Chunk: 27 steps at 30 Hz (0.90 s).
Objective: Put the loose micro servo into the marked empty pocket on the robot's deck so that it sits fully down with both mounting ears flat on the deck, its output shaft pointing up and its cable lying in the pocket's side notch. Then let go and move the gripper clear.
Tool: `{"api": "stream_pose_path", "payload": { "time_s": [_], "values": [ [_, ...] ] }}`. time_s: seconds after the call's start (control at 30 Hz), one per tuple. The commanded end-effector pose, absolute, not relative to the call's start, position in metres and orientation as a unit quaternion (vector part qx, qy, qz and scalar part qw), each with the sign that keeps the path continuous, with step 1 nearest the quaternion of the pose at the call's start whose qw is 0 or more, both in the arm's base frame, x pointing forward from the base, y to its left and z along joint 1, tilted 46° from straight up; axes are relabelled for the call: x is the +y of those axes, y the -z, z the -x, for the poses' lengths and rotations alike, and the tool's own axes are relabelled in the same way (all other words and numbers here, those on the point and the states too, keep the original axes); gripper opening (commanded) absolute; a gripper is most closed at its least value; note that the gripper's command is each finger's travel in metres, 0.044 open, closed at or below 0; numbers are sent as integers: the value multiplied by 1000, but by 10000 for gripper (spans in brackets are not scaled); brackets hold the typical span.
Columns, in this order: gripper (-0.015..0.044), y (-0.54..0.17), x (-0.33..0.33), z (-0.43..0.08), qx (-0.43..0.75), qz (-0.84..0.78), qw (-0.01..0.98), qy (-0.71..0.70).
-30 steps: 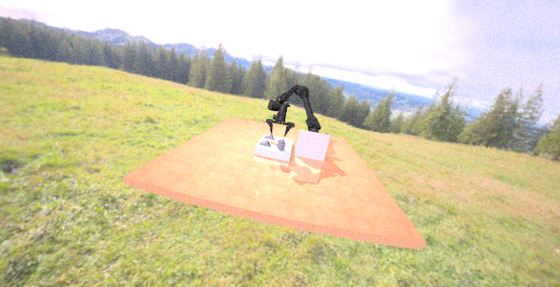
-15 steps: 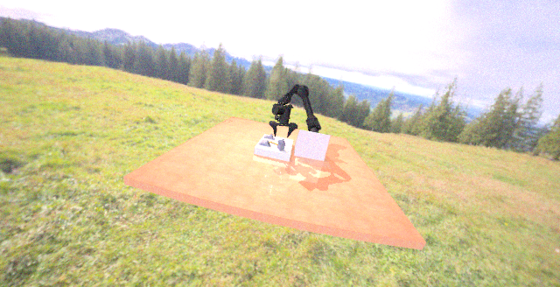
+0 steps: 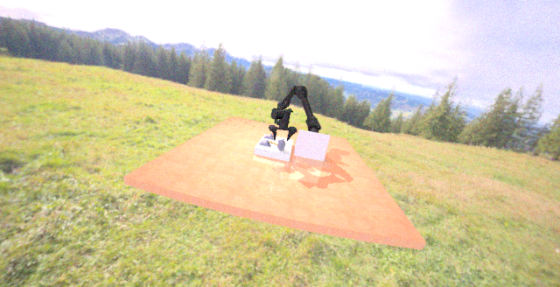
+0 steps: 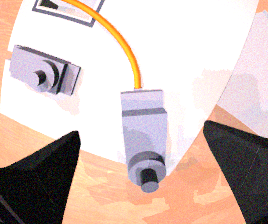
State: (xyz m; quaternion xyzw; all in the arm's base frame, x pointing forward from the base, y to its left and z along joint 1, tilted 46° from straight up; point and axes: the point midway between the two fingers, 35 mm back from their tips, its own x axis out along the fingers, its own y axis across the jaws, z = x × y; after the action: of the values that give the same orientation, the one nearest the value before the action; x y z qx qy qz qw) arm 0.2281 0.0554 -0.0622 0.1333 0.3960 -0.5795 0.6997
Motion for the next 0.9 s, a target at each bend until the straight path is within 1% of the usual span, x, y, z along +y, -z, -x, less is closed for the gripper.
{"api": "stream_pose_path", "payload": {
  "time_s": [0.0, 0.1, 0.5, 0.63, 0.77, 0.87],
  "values": [
    [440, 66, 51, -227, 397, -129, 701, 579],
    [440, 68, 49, -227, 397, -129, 701, 579],
    [125, 68, 49, -227, 397, -129, 701, 579],
    [98, 68, 49, -227, 397, -129, 701, 579],
    [0, 61, 56, -227, 397, -129, 701, 579],
    [0, 49, 65, -224, 398, -129, 700, 578]
  ]
}}
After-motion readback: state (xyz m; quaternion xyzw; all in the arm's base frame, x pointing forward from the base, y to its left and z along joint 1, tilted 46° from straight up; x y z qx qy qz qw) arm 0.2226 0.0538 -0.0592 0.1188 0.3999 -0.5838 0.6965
